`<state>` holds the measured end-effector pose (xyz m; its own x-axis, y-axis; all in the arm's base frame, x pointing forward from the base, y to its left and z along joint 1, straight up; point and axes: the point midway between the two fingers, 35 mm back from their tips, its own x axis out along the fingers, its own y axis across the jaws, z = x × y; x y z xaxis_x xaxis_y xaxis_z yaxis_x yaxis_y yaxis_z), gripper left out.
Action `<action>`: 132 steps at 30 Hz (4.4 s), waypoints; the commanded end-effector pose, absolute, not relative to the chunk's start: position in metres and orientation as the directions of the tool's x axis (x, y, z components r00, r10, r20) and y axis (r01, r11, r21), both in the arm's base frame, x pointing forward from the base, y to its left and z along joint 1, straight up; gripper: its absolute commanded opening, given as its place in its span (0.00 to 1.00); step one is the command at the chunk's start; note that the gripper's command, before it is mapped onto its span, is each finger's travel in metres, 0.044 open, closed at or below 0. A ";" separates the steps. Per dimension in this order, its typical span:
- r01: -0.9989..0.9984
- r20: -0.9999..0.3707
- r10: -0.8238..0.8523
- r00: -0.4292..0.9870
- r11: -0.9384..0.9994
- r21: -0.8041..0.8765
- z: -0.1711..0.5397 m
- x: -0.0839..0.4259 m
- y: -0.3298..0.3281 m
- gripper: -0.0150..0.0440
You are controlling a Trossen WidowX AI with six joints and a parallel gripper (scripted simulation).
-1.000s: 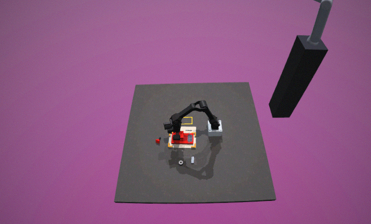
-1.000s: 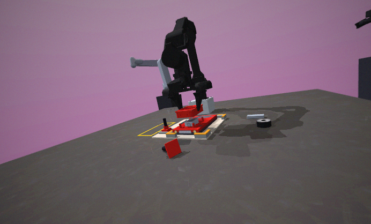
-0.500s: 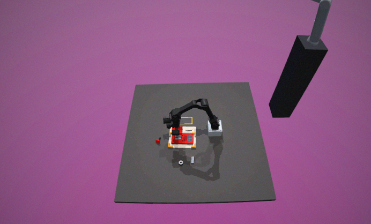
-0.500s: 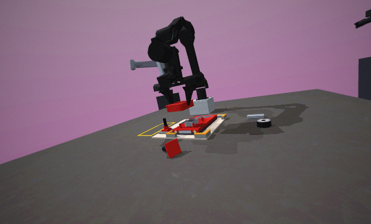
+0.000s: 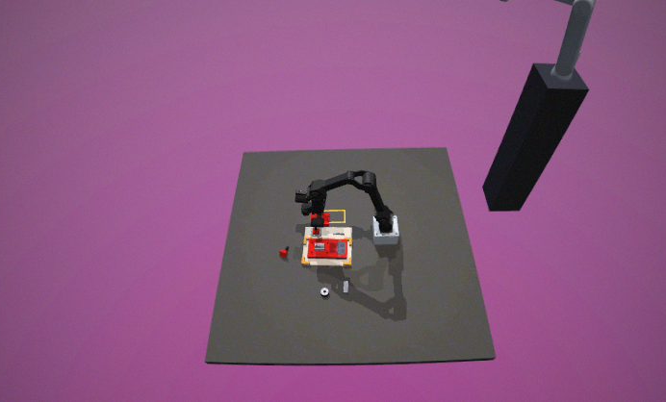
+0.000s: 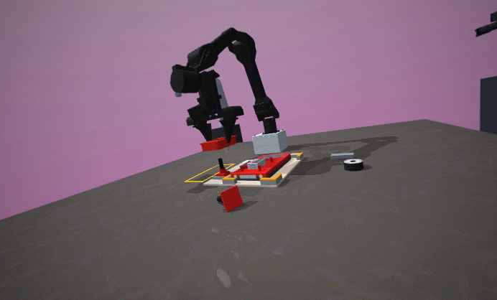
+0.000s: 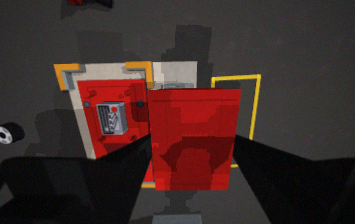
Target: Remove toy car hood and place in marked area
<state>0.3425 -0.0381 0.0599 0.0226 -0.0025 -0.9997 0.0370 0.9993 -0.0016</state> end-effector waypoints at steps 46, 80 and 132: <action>0.031 -1.000 -0.008 0.026 0.999 -0.007 0.039 0.309 -0.131 0.25; 0.031 -1.000 -0.008 0.026 0.999 -0.007 0.007 0.309 -0.131 0.25; 0.031 -1.000 -0.008 0.026 0.999 -0.007 -0.021 0.308 -0.131 0.25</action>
